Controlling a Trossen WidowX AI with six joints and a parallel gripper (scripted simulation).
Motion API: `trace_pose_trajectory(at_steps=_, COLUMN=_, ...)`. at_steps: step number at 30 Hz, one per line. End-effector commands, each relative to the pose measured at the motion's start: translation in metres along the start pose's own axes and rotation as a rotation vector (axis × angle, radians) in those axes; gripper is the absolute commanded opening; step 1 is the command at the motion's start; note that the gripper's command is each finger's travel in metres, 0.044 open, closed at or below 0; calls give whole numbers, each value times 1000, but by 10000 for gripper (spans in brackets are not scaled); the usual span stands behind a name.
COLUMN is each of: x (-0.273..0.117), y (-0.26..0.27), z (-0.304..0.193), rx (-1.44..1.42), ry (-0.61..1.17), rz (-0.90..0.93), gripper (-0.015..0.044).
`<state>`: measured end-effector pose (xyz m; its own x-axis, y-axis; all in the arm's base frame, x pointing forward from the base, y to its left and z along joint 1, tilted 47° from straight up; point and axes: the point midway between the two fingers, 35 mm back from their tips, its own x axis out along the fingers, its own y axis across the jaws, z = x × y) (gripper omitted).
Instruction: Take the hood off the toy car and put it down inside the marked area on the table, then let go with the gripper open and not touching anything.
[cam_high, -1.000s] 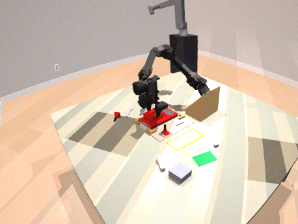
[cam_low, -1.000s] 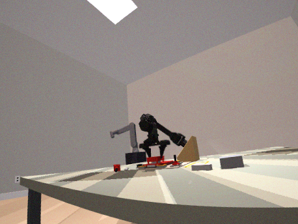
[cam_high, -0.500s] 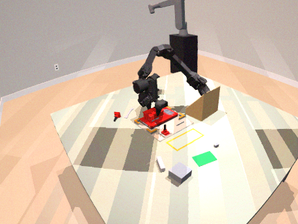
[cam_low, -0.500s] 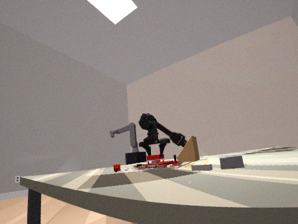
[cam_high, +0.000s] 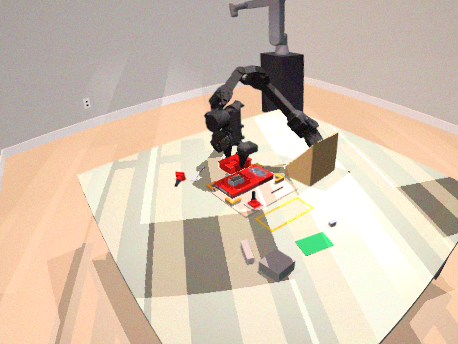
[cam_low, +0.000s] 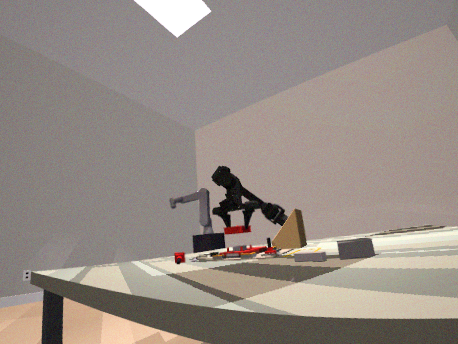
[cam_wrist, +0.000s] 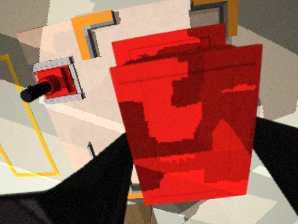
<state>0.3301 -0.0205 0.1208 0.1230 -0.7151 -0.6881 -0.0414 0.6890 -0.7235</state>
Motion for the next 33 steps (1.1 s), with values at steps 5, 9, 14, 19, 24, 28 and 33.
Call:
trace_pose_trajectory(at_steps=5, x=-2, y=24, z=6, rx=-1, ry=-3, rz=11, gripper=0)
trace_pose_trajectory(at_steps=9, x=-4, y=52, z=10, rx=-1, ry=-5, rz=21, gripper=0)
trace_pose_trajectory(at_steps=14, x=-8, y=88, z=11, rx=-3, ry=-5, rz=35, gripper=0)
trace_pose_trajectory(at_steps=19, x=-11, y=123, z=9, rx=-3, ry=-2, rz=43, gripper=0)
trace_pose_trajectory(at_steps=24, x=-12, y=158, z=4, rx=-1, ry=-1, rz=40, gripper=0)
trace_pose_trajectory(at_steps=28, x=-12, y=185, z=-3, rx=2, ry=-1, rz=34, gripper=0)
trace_pose_trajectory(at_steps=33, x=-11, y=217, z=-14, rx=6, ry=-2, rz=22, gripper=0)
